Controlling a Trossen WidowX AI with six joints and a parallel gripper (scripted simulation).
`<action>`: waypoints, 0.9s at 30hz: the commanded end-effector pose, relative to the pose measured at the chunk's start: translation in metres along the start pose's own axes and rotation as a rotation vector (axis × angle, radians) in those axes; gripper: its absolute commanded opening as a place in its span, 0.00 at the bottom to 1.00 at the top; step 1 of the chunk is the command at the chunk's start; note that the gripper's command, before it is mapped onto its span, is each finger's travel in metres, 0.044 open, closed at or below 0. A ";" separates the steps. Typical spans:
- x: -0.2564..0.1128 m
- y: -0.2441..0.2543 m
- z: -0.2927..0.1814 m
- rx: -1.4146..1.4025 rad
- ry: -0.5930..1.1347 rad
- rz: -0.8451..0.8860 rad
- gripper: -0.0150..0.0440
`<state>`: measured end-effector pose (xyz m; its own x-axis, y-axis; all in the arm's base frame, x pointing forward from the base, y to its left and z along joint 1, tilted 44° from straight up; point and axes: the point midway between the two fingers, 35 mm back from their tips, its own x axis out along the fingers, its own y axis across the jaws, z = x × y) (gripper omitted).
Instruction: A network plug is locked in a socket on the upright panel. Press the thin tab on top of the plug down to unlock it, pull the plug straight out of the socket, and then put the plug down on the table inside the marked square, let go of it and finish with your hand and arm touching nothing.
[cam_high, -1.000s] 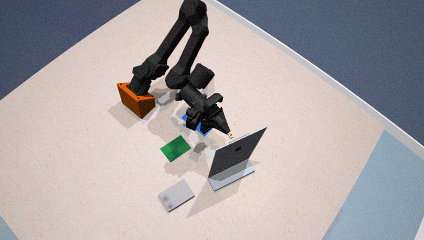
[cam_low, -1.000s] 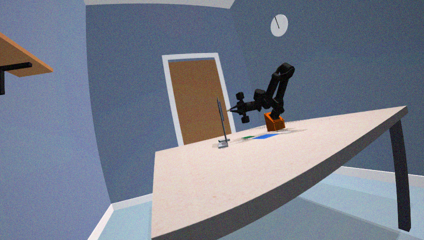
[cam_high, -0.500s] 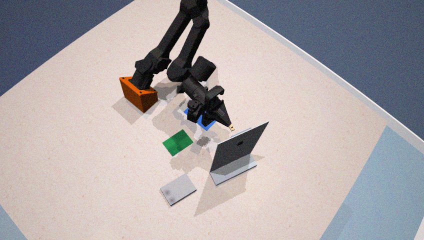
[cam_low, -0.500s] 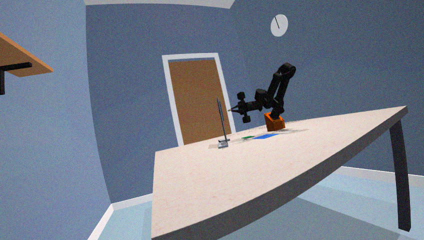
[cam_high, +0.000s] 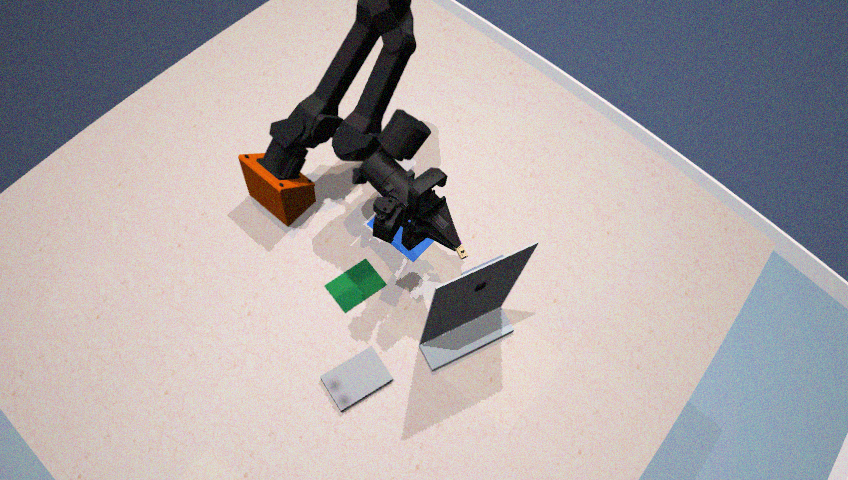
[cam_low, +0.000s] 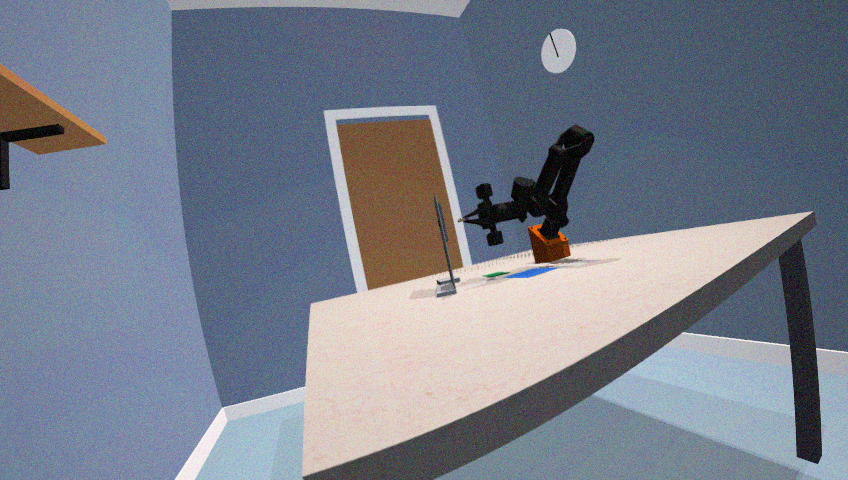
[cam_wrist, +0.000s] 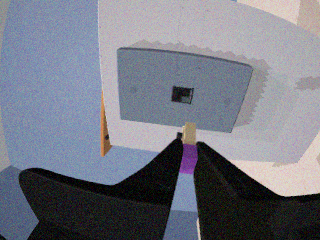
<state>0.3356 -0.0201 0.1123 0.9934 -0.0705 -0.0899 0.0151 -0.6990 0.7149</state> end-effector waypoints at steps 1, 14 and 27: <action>-0.002 0.001 0.000 0.001 -0.002 0.003 0.25; -0.006 0.000 -0.002 0.001 -0.002 0.002 0.25; -0.009 0.000 -0.003 -0.001 -0.001 -0.001 0.25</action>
<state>0.3266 -0.0171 0.1153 0.9934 -0.0706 -0.0905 0.0156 -0.6981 0.7158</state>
